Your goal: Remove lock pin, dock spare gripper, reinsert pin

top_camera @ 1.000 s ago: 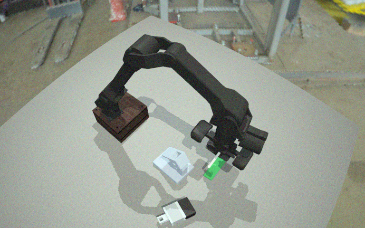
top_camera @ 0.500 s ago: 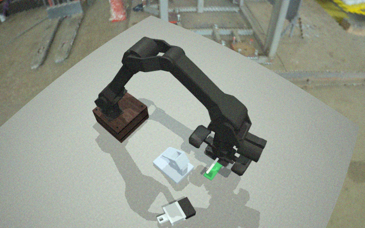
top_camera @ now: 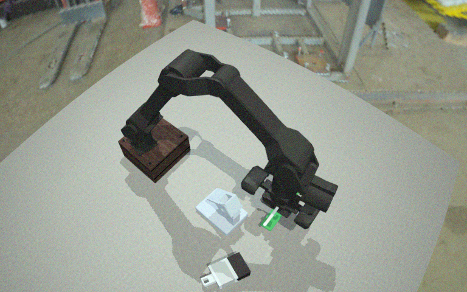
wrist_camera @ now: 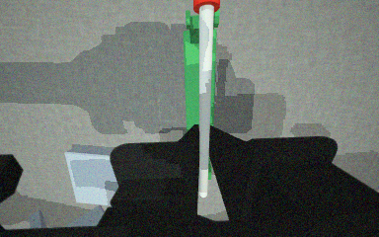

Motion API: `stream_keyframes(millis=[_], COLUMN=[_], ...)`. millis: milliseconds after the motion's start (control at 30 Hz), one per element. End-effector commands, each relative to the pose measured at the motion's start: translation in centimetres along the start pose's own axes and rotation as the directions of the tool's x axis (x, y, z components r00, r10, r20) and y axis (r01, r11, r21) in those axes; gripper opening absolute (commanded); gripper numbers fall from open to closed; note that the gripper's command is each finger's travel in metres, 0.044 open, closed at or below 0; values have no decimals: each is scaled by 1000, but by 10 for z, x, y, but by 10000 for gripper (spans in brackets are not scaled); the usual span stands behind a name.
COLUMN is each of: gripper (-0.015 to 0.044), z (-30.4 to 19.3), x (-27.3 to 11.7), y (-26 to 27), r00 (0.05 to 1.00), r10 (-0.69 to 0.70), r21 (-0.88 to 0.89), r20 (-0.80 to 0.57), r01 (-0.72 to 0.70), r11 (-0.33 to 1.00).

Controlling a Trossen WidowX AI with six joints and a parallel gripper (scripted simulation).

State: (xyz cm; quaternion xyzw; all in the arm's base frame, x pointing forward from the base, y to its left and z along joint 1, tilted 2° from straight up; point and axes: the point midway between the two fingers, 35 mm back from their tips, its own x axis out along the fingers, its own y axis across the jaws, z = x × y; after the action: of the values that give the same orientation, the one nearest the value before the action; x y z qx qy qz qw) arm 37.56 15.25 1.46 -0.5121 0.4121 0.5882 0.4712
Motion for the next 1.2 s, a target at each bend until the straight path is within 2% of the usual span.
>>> stream_keyframes(millis=[0, 1167], gripper=[0, 0], z=[-1, -2], x=[9, 13], y=[1, 1], r00=[1000, 1000], r10=[0, 0], r21=[-1, -2], r20=[0, 0], r01=[0, 0], r11=[1000, 1000])
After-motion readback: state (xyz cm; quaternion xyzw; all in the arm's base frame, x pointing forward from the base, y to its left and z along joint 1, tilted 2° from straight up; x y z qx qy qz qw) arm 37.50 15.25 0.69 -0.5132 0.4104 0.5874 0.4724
